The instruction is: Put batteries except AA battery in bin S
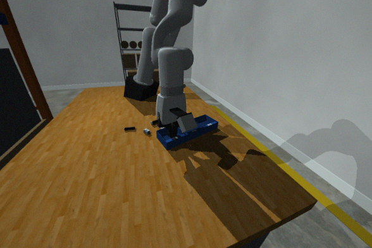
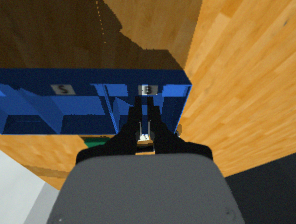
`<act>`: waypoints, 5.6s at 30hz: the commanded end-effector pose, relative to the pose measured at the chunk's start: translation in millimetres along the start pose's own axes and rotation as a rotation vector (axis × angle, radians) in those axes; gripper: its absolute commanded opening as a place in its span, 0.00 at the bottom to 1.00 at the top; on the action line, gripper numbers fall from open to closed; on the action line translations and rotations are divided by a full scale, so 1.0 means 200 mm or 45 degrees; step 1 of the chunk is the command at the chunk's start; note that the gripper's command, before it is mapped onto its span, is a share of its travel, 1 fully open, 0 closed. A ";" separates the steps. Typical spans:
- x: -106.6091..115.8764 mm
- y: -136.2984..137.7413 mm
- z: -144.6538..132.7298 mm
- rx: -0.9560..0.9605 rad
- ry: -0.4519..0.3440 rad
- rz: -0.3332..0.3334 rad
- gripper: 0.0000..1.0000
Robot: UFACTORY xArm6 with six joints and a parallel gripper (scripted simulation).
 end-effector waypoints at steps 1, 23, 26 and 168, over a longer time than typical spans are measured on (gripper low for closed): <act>0.01 0.00 0.01 0.000 0.004 -0.002 0.07; 0.04 0.00 0.00 0.000 0.004 -0.002 0.07; 0.05 0.00 0.00 0.000 0.004 -0.002 0.07; 0.10 -0.40 0.12 0.000 0.004 -0.002 0.07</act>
Point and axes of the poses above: the point where the finger pads meet when closed, its own x axis back along the fingers, its own y axis across the jaws, z = x × y, the point moved 10 cm from there along x, back along the fingers, and after that the axes turned 14 degrees about x, right-handed, at the moved point
